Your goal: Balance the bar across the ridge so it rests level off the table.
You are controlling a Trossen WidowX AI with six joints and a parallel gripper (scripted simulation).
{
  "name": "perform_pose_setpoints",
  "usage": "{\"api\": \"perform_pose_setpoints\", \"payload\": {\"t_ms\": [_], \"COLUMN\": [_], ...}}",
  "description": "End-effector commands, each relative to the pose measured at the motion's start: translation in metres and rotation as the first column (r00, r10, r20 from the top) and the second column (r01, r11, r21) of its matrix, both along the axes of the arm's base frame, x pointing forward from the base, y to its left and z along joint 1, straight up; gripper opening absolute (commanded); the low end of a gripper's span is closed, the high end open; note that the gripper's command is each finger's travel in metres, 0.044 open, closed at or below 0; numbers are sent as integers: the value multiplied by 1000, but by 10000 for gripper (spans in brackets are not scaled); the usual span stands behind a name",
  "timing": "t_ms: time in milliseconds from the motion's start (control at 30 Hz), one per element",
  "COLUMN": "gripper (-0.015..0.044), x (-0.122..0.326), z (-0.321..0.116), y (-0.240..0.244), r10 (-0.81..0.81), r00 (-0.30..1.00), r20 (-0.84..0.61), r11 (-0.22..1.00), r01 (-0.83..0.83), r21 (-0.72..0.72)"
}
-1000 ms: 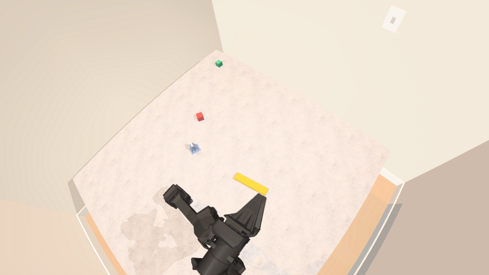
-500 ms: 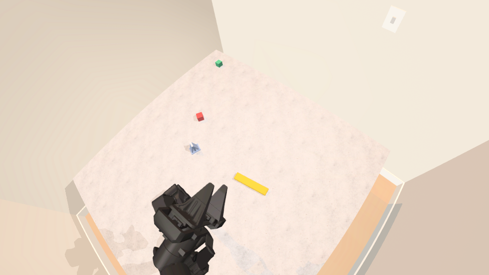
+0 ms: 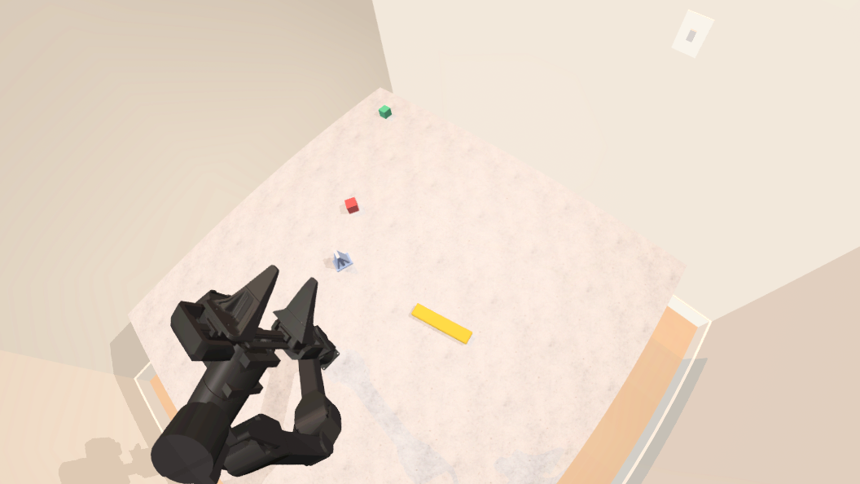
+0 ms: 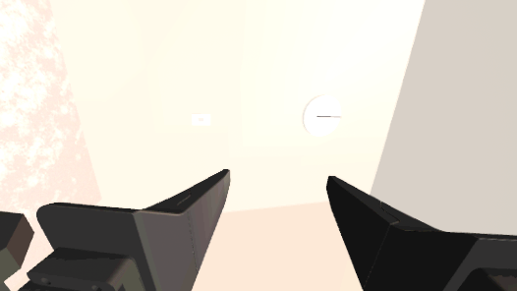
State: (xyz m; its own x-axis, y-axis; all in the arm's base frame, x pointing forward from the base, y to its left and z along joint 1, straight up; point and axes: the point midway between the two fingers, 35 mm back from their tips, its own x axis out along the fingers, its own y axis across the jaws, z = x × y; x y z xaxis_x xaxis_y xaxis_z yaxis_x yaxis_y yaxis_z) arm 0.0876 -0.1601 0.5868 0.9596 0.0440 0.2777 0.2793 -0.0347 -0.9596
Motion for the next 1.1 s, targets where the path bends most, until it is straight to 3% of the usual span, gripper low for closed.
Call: {"api": "perform_pose_setpoints", "payload": {"t_ms": [0, 267, 1067], "gripper": [315, 315, 315], "x": [2, 9, 69], "z": [4, 5, -23], "y": [28, 74, 159], "r10": [-7, -15, -80], "r00": [1000, 999, 978], "r20": [-12, -33, -193], "r11": [1000, 998, 995], "r01": [7, 13, 90], "r21": [-27, -63, 45]}}
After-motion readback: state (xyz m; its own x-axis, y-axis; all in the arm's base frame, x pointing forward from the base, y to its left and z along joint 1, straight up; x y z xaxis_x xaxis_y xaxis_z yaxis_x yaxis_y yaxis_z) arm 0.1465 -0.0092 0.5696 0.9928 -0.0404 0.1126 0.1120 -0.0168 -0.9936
